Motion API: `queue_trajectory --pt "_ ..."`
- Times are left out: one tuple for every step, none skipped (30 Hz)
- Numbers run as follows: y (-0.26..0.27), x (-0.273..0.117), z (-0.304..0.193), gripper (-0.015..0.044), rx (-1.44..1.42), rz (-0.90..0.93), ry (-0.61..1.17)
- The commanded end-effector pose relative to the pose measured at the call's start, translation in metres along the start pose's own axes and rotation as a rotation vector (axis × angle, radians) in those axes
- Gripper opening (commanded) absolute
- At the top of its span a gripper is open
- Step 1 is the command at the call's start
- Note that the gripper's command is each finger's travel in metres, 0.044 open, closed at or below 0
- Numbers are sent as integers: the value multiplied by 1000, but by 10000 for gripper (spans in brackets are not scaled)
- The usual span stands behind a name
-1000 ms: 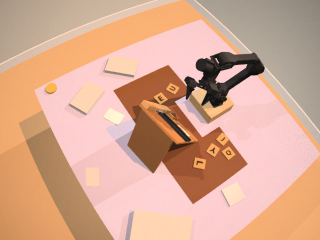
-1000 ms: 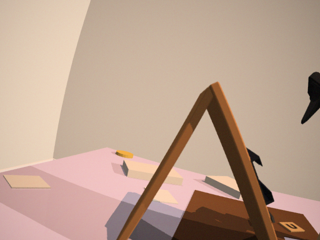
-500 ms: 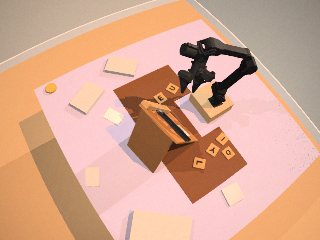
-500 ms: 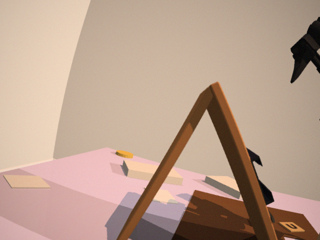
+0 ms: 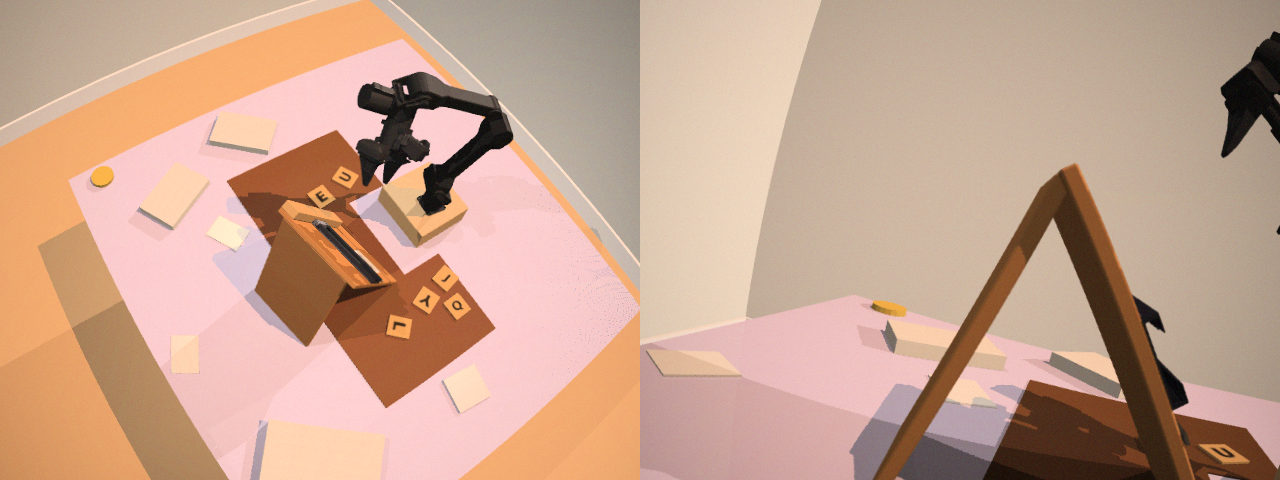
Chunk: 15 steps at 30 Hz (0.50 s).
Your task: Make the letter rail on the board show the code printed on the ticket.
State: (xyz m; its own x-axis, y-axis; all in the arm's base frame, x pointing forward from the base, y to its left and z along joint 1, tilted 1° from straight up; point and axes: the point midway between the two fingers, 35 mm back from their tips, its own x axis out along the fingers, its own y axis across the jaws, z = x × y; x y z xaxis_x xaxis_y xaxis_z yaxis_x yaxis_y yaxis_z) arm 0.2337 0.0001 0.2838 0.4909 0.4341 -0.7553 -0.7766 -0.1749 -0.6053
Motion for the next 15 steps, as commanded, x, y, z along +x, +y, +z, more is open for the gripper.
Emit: queue_trajectory --pt "3 -2 22 440 -2 1 -4" --pt "4 -3 27 440 -2 0 -4" --pt "4 -3 29 440 -2 0 -4" --pt "4 -3 29 440 -2 0 -4" --pt "4 -3 29 440 -2 0 -4" --pt "4 -3 29 440 -2 0 -4" --pt "4 -3 29 440 -2 0 -4" --pt "4 -3 29 440 -2 0 -4" --pt "4 -3 29 440 -2 0 -4" --pt "4 -3 29 440 -2 0 -4" --pt "4 -3 29 440 -2 0 -4" --pt "4 -3 29 440 -2 0 -4" --pt "4 -3 29 440 -2 0 -4" --pt "4 -2 27 414 16 3 -1" --pt "4 1 21 387 71 11 8"
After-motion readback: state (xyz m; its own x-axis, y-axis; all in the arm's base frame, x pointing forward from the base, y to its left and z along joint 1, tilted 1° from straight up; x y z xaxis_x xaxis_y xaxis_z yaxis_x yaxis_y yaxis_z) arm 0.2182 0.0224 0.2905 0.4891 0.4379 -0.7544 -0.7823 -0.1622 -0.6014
